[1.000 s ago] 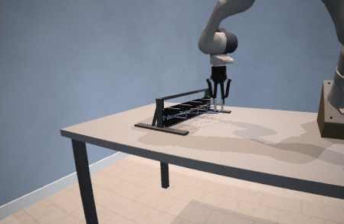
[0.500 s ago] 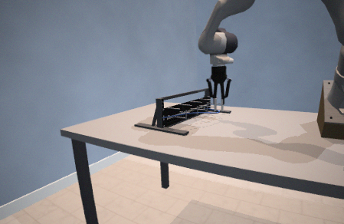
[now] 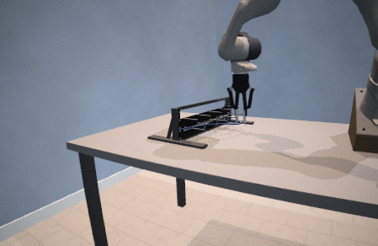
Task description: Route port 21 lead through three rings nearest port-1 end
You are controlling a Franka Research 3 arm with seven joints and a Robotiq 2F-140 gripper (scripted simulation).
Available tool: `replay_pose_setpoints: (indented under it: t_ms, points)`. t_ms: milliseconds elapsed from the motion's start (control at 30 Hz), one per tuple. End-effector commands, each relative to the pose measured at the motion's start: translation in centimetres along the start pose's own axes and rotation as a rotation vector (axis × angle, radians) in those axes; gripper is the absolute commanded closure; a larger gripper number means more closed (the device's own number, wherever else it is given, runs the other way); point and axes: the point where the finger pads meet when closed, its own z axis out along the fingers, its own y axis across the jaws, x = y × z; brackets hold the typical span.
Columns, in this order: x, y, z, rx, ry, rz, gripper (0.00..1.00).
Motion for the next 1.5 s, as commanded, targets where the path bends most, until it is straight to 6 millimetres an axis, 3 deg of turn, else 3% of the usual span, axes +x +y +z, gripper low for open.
replay_pose_setpoints:
  t_ms: [0,1467]
  points:
    - [0.0,0.2,0.2,-0.004,-0.002,-0.007,0.8]
    - [0.0,0.2,1.4,-0.004,-0.002,-0.007,0.8]
